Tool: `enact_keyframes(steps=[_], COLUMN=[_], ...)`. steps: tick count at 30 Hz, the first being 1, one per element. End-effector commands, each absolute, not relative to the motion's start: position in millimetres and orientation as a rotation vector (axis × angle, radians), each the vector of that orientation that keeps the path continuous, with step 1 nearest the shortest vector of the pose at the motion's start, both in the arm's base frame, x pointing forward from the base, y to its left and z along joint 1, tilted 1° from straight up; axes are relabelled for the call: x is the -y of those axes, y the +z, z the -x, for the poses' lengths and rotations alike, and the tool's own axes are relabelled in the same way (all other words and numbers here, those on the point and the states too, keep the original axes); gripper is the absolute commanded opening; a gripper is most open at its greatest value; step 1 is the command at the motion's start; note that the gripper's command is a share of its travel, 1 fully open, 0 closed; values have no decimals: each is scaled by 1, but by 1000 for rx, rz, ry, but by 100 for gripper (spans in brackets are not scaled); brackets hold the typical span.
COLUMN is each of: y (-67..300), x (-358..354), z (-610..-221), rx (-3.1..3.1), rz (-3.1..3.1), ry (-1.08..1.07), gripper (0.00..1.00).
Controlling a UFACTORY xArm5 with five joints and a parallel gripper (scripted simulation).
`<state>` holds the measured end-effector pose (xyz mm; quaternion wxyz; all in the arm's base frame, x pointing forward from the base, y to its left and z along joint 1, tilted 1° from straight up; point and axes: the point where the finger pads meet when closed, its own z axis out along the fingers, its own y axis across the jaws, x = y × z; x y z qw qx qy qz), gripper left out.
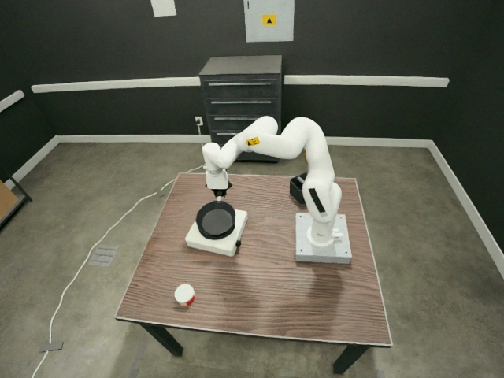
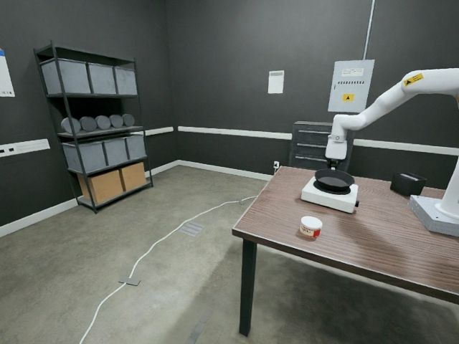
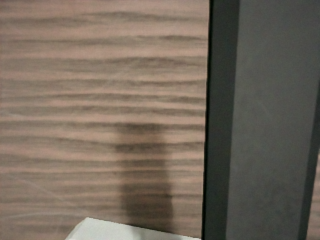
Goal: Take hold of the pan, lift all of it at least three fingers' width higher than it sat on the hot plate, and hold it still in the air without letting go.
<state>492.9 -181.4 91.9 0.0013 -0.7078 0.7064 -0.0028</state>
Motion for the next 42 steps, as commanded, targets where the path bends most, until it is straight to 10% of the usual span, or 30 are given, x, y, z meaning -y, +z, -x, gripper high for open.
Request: enact_keyframes(steps=[1, 42], y=[99, 155], x=[182, 182], z=[-494, -492], rx=[-2216, -2216], rz=[2220, 2220], ry=[-16, -16], gripper=[0, 0])
